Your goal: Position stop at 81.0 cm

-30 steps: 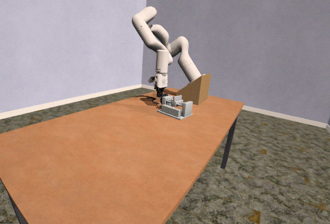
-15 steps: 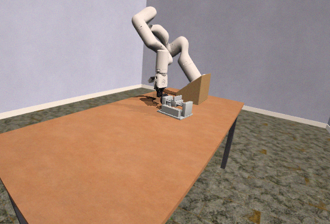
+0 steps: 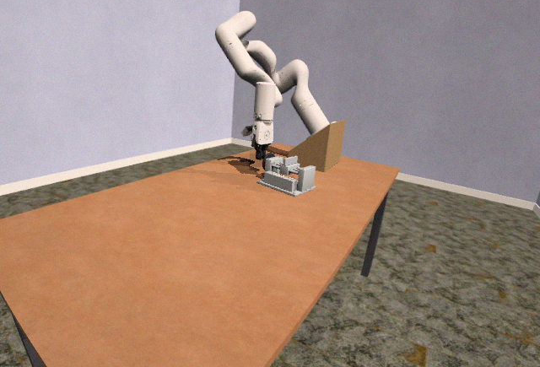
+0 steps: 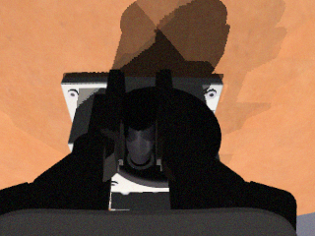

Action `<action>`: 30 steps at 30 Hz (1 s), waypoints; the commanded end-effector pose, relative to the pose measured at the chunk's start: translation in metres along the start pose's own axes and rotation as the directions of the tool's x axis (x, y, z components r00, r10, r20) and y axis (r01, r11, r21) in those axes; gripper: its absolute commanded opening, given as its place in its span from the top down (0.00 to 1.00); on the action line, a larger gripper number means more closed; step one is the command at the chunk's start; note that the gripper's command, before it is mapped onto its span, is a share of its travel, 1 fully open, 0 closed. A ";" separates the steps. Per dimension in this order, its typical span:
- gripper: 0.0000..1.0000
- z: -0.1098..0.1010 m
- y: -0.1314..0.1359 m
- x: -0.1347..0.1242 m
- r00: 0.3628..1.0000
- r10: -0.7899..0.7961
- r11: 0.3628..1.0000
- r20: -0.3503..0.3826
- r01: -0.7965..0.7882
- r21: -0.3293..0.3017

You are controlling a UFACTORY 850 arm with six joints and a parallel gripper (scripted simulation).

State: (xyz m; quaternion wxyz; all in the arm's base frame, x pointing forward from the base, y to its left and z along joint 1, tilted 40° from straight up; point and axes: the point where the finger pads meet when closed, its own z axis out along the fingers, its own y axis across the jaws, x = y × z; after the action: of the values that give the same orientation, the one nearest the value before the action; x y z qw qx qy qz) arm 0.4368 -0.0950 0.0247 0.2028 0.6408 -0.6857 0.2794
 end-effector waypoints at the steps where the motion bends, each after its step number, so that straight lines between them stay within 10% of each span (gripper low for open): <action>1: 0.94 0.001 -0.003 0.000 1.000 0.000 1.000 0.000 0.000 0.000; 30: 0.94 0.021 -0.015 0.000 1.000 0.000 1.000 0.000 0.000 0.000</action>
State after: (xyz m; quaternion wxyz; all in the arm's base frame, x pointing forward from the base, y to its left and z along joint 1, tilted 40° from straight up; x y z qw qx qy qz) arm 0.4516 -0.1051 0.0148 0.2025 0.6408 -0.6858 0.2795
